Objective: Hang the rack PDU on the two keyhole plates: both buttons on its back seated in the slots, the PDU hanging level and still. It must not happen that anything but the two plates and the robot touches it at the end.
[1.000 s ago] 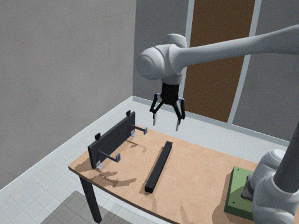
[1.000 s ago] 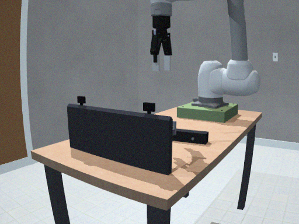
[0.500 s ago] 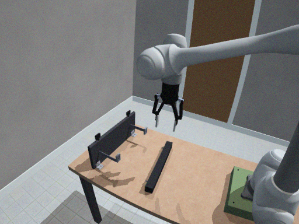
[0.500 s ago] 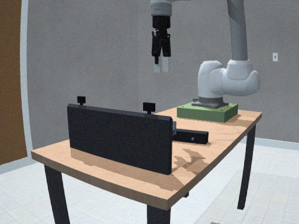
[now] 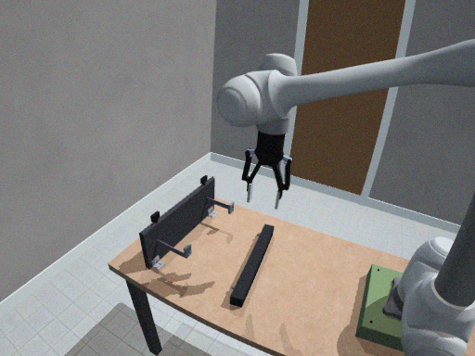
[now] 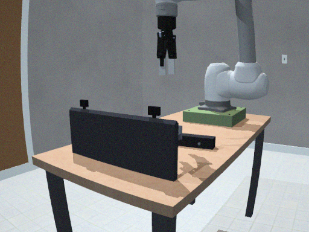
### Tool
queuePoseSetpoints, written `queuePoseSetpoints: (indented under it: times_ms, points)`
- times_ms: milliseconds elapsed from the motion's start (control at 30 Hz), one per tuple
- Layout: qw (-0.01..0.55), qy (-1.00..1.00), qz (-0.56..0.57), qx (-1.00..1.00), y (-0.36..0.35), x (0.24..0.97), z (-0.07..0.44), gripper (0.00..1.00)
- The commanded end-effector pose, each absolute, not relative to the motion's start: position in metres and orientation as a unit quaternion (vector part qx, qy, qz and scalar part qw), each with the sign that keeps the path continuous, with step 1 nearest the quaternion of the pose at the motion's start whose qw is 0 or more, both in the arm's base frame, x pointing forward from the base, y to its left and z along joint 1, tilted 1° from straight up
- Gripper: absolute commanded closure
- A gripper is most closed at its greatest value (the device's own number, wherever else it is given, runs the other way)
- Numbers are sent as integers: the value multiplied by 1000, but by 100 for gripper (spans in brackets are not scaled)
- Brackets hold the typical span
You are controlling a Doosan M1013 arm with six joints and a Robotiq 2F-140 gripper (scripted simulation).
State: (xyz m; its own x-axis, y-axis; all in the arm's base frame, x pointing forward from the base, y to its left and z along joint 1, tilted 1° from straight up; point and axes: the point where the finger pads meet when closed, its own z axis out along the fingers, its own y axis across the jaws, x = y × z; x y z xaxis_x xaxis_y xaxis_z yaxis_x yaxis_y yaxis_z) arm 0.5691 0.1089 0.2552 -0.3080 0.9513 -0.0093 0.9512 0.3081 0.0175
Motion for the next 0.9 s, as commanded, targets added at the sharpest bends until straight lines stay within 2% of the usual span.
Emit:
queuePoseSetpoints:
  times_ms: [0, 367, 867]
  points:
    - [9, 809, 4, 588, 109, 569, 255, 45]
    - [9, 809, 4, 588, 109, 569, 244, 45]
    - [9, 809, 4, 588, 109, 570, 183, 45]
